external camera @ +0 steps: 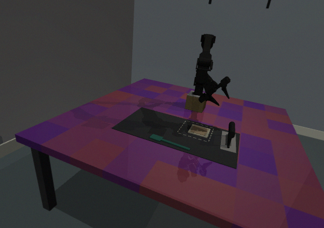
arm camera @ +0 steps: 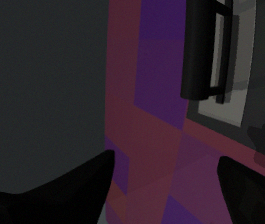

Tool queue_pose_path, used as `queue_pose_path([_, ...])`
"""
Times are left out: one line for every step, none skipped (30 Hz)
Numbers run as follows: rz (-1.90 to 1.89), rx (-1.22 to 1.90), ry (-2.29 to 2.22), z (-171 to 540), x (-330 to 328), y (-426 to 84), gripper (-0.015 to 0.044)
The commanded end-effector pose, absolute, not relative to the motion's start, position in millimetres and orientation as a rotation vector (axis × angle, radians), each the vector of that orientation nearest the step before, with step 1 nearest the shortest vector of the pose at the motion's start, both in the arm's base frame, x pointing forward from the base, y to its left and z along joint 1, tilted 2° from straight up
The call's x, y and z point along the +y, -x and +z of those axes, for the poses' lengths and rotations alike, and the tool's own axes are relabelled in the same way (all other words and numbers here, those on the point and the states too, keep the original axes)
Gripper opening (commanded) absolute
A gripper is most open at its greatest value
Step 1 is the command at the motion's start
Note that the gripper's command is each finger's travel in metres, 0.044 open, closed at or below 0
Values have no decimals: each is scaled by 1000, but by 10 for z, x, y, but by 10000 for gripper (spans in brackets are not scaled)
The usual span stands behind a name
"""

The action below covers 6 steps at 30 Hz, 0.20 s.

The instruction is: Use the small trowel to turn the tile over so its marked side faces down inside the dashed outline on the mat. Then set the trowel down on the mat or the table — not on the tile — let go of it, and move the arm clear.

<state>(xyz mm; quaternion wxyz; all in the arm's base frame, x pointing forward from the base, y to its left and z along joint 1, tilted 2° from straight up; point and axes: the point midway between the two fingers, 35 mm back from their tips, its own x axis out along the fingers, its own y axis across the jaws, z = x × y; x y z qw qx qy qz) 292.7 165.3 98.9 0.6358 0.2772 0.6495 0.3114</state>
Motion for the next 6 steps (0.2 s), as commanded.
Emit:
queue_pose_path([710, 1492, -633, 975, 1643, -2890, 300])
queue_pose_path([710, 1492, -633, 975, 1643, -2890, 300])
queue_pose_path([710, 1492, -633, 975, 1643, -2890, 300])
queue_pose_path([710, 1492, -633, 975, 1643, -2890, 300])
queue_pose_path([710, 1492, -633, 975, 1643, -2890, 300])
queue_pose_path([710, 1492, -633, 975, 1643, -2890, 300])
